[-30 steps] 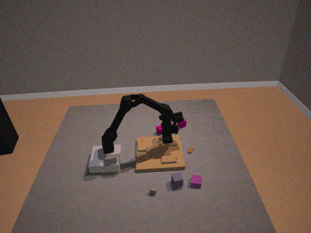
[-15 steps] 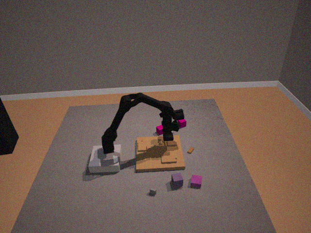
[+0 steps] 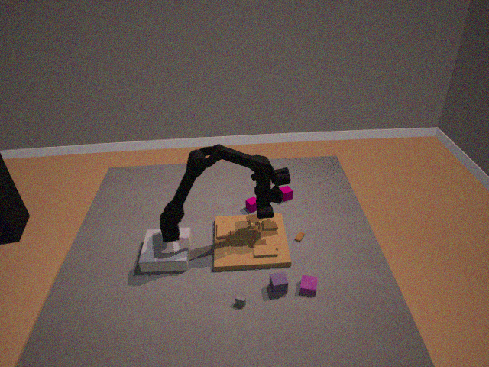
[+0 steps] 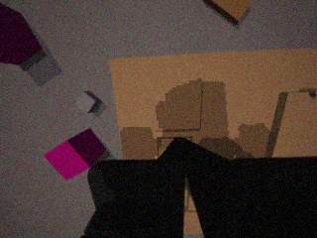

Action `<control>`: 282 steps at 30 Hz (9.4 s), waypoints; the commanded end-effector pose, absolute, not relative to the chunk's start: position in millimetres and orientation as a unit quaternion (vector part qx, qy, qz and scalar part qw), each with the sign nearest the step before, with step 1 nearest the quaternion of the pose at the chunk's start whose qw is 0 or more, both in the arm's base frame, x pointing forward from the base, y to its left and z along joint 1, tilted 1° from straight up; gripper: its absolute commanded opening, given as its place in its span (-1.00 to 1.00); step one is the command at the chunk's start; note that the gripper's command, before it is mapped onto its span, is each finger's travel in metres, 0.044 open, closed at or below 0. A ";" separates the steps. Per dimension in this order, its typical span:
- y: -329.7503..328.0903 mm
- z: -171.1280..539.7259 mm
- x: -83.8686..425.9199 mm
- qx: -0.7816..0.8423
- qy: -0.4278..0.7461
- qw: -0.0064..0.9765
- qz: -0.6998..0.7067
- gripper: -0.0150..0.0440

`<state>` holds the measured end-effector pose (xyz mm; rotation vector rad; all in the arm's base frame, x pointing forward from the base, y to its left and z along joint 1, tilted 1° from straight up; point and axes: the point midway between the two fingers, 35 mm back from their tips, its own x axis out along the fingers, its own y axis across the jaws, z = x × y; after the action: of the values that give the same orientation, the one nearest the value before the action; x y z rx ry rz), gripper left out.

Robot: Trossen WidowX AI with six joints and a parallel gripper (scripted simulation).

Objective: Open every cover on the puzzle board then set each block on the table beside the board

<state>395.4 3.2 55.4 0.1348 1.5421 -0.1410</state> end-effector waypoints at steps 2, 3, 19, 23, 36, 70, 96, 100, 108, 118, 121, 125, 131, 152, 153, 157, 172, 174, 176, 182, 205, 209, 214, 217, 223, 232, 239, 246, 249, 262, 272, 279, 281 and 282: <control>4.9 56.5 387.7 0.101 0.692 0.708 -0.103 -0.49; 6.0 57.8 382.5 0.129 0.687 0.703 -0.130 -0.49; 18.8 64.8 293.4 0.517 0.480 0.491 -0.511 -0.49; 19.5 64.1 284.9 0.545 0.450 0.460 -0.538 -0.49; 19.5 64.1 284.9 0.545 0.450 0.460 -0.538 -0.49; 19.6 49.7 286.2 0.545 0.450 0.460 -0.538 -0.49; 19.6 23.7 286.3 0.544 0.450 0.460 -0.538 -0.49; 19.6 19.7 286.1 0.544 0.450 0.460 -0.538 -0.49; 19.6 11.9 285.5 0.544 0.450 0.460 -0.538 -0.49; 19.4 3.9 284.5 0.544 0.450 0.460 -0.538 -0.49; 17.9 3.9 284.5 0.544 0.450 0.460 -0.538 -0.49; 14.1 3.9 284.4 0.544 0.450 0.460 -0.538 -0.49; 8.0 3.9 284.2 0.544 0.450 0.460 -0.538 -0.49; -13.0 4.0 282.4 0.544 0.450 0.461 -0.539 -0.49; -14.0 4.0 282.3 0.544 0.450 0.461 -0.539 -0.49; -18.0 4.0 281.7 0.544 0.450 0.461 -0.539 -0.49; -33.1 4.0 279.1 0.543 0.449 0.461 -0.539 -0.49; -35.1 4.0 278.7 0.543 0.449 0.461 -0.539 -0.49; -37.1 4.0 278.3 0.543 0.449 0.461 -0.539 -0.49; -43.0 4.1 277.0 0.543 0.449 0.461 -0.539 -0.49; -63.6 4.9 271.4 0.542 0.449 0.462 -0.540 -0.49; -64.3 9.7 271.8 0.542 0.449 0.462 -0.540 -0.49; -65.1 16.0 272.1 0.542 0.449 0.462 -0.540 -0.49; -65.6 19.8 272.2 0.542 0.449 0.462 -0.540 -0.49; -66.6 27.4 272.3 0.542 0.449 0.462 -0.540 -0.49; -67.9 39.0 272.0 0.542 0.448 0.462 -0.540 -0.49; -68.8 48.1 271.4 0.542 0.448 0.462 -0.540 -0.49; -65.8 51.4 267.0 0.543 0.449 0.459 -0.541 -0.49; -55.3 55.4 255.0 0.543 0.450 0.459 -0.541 -0.49; -16.6 62.9 195.1 0.542 0.451 0.459 -0.541 -0.49; -11.2 62.3 183.7 0.542 0.451 0.459 -0.541 -0.49; -11.2 62.3 183.7 0.542 0.451 0.459 -0.541 -0.49; -11.2 62.3 183.7 0.542 0.451 0.459 -0.541 -0.49; -11.2 62.3 183.7 0.542 0.451 0.459 -0.541 -0.49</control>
<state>186.0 -11.2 63.6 1.3363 1.1092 -1.3217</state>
